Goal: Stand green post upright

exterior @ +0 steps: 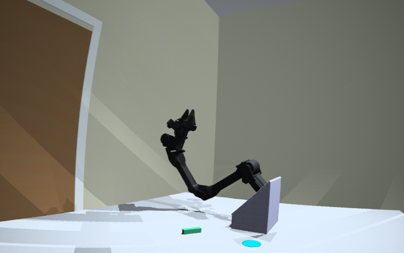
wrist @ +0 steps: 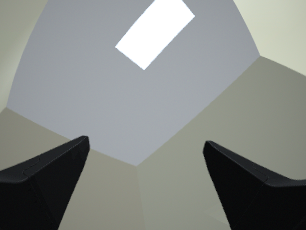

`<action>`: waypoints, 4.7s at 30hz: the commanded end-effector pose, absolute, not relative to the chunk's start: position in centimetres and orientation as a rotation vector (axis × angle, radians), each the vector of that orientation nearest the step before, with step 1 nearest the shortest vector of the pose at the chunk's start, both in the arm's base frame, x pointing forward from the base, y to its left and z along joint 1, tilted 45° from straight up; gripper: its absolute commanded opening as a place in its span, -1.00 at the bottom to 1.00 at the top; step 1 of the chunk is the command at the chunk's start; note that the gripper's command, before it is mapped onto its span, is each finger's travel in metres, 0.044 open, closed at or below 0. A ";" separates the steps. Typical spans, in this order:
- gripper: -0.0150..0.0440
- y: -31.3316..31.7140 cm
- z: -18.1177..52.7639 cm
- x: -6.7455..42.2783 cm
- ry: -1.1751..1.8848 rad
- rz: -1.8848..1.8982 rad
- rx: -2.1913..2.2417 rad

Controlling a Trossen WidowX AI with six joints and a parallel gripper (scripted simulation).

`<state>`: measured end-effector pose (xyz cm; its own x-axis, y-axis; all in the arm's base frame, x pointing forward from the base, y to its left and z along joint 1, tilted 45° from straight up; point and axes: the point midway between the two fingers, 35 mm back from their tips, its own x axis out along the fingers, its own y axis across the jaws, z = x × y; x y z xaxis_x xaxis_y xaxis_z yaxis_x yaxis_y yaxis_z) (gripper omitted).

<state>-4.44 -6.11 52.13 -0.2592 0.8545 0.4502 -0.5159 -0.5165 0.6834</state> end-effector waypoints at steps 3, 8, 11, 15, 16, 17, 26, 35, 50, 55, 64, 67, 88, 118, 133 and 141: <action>0.60 -3.9 52.1 -4.1 0.513 1.816 0.999; 0.30 3.0 51.2 -1.9 0.530 1.537 0.913; 0.30 6.6 50.2 0.1 0.539 1.371 0.858; 0.30 10.5 48.3 3.5 0.552 1.151 0.781; 0.30 11.3 47.7 4.4 0.555 1.096 0.761; 0.30 12.0 47.1 5.4 0.559 1.042 0.740; 0.30 15.4 40.6 14.7 0.608 0.562 0.545; 0.30 13.1 32.9 23.2 0.696 0.107 0.328; 0.30 1.1 20.2 30.1 0.969 -0.557 -0.068; 0.30 -3.8 16.6 29.8 1.104 -0.737 -0.205; 0.30 -6.2 14.9 29.3 1.179 -0.816 -0.273; 0.30 -6.2 14.9 29.3 1.179 -0.816 -0.273; -0.06 -14.4 6.6 30.9 1.175 -0.820 -0.278; -0.42 -11.6 8.7 31.7 1.167 -0.770 -0.308; -0.42 -10.3 10.0 31.4 1.173 -0.778 -0.295; -0.42 -9.6 10.7 31.2 1.175 -0.783 -0.290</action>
<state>31.23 -9.89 10.19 0.1645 -0.6786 -0.7159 0.3883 0.7117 -0.5854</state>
